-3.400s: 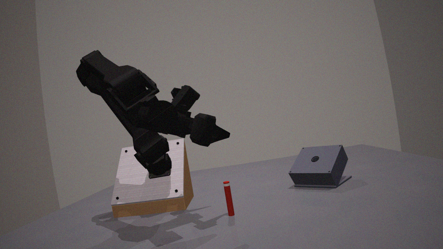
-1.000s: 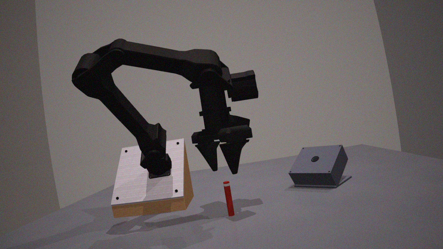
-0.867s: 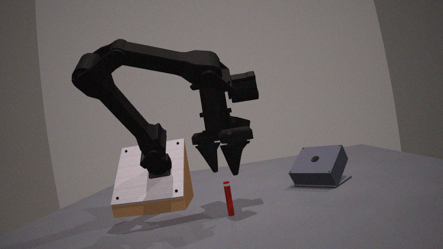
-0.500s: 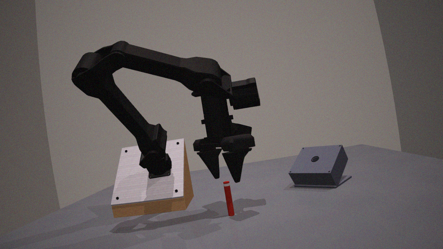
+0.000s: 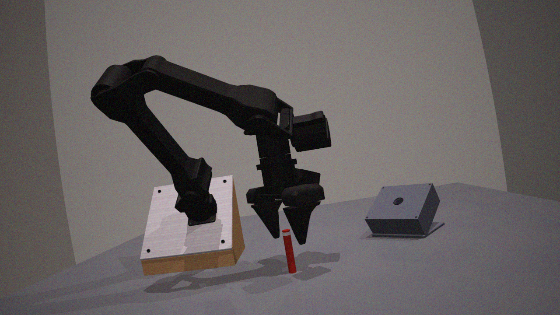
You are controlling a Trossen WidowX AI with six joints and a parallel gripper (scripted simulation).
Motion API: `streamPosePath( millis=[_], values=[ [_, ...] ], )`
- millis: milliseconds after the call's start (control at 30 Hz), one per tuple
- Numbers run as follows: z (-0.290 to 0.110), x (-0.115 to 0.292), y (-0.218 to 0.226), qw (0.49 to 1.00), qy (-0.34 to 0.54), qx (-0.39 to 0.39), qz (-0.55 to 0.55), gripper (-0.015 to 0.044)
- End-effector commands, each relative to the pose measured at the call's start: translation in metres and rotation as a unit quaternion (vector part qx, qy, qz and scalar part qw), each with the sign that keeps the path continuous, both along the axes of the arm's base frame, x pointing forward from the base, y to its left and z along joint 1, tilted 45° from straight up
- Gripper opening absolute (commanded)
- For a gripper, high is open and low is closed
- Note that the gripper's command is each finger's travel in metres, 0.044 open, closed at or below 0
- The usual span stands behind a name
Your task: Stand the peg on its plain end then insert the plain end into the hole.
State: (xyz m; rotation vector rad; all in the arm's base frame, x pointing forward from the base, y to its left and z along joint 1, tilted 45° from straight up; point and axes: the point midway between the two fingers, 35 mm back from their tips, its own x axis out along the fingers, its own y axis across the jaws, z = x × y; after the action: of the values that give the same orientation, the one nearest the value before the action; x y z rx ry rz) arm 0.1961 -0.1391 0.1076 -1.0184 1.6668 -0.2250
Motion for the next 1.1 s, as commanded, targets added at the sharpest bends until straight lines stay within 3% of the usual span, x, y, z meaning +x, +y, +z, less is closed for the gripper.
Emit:
streamPosePath(
  millis=[0, 367, 900, 1067],
  values=[
    [-0.007, -0.001, -0.005, 1.000, 0.002, 0.002, 0.001, 0.0440],
    [-0.015, -0.003, -0.015, 1.000, 0.002, -0.001, 0.001, 0.0440],
    [-0.012, -0.002, -0.014, 1.000, 0.000, -0.003, -0.001, 0.0020],
    [-0.012, -0.002, -0.014, 1.000, 0.000, -0.003, -0.001, 0.0000]
  ],
)
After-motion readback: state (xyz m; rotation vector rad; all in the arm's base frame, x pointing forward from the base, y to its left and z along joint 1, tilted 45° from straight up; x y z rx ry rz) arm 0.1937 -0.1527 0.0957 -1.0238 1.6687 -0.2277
